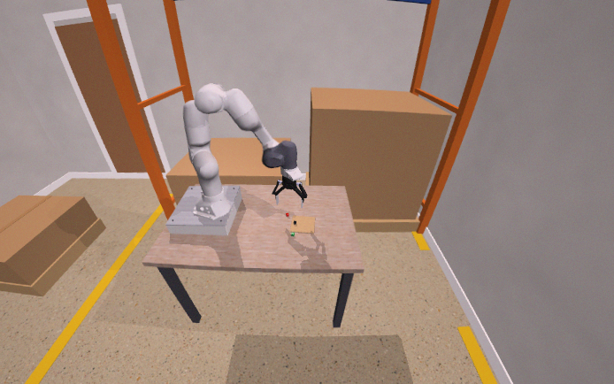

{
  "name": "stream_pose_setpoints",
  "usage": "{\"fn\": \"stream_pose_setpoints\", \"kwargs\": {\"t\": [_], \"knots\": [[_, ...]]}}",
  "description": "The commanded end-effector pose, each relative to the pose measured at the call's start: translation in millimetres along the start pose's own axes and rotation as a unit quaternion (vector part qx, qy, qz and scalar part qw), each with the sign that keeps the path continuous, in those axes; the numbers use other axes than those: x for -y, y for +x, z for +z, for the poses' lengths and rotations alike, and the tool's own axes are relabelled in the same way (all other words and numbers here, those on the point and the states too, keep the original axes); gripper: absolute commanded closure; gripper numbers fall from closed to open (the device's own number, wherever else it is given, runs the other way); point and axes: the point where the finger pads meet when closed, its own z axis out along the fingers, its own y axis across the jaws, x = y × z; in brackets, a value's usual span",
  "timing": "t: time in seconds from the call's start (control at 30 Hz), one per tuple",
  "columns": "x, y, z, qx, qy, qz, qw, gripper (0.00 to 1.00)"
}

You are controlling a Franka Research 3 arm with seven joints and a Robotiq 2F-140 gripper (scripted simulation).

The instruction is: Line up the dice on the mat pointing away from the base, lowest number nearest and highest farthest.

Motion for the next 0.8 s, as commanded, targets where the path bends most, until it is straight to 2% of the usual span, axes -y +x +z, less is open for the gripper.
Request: {"fn": "stream_pose_setpoints", "kwargs": {"t": [0.0,0.67,0.77], "knots": [[-0.6,-1.6,-0.2,-0.008,0.006,0.086,0.996,0.00],[-7.0,-7.5,2.0,-0.007,0.007,0.221,0.975,0.00],[-8.7,-9.1,2.6,-0.007,0.008,0.256,0.967,0.00]]}}
